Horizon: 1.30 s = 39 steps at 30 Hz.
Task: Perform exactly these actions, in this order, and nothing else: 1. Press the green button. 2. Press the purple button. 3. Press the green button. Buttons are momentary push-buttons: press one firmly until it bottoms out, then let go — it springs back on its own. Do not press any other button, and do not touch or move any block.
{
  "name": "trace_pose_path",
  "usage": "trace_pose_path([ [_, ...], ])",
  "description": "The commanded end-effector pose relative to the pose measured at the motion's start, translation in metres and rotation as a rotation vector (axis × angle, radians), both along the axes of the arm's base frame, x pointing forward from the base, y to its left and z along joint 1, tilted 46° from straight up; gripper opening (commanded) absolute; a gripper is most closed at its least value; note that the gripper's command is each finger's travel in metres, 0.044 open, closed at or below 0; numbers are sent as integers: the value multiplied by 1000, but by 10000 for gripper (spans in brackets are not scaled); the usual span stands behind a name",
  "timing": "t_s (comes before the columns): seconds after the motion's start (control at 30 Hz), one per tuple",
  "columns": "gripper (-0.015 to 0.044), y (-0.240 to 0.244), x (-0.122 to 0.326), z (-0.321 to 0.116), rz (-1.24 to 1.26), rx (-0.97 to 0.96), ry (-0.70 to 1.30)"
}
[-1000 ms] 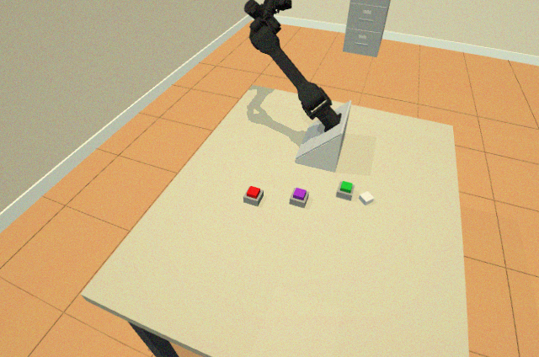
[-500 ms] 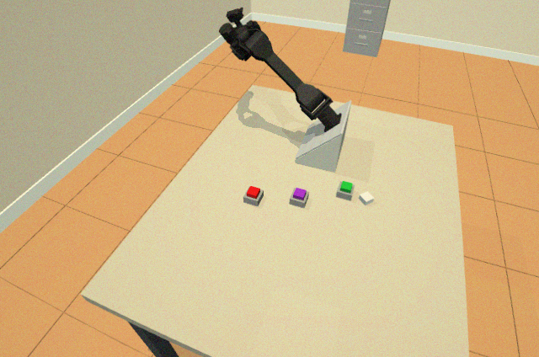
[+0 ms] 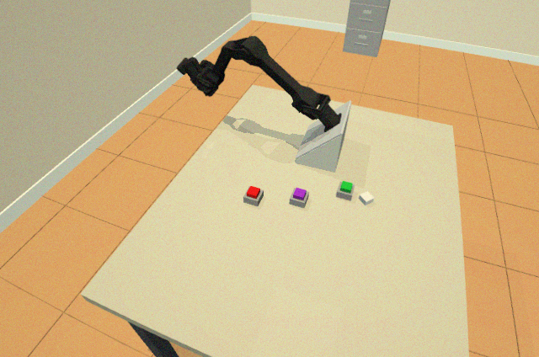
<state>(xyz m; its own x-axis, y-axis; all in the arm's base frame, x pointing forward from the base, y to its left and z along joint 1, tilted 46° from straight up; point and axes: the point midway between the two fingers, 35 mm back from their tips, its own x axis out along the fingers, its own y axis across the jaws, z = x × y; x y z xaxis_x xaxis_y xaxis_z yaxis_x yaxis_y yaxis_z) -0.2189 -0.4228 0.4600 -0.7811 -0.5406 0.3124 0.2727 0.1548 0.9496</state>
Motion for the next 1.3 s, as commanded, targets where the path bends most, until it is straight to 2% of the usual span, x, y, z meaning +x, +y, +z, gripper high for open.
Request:
trace_pose_path([
  [0.0,400,-28,70,-5,166,107,49],
  [0.2,400,-54,195,-19,450,271,164],
  [0.4,400,-44,322,-38,735,405,317],
  [0.67,400,-11,449,-110,997,630,440],
  [1.0,400,99,582,-222,1302,956,746],
  [1.27,400,224,632,-313,1481,1205,1094],
])
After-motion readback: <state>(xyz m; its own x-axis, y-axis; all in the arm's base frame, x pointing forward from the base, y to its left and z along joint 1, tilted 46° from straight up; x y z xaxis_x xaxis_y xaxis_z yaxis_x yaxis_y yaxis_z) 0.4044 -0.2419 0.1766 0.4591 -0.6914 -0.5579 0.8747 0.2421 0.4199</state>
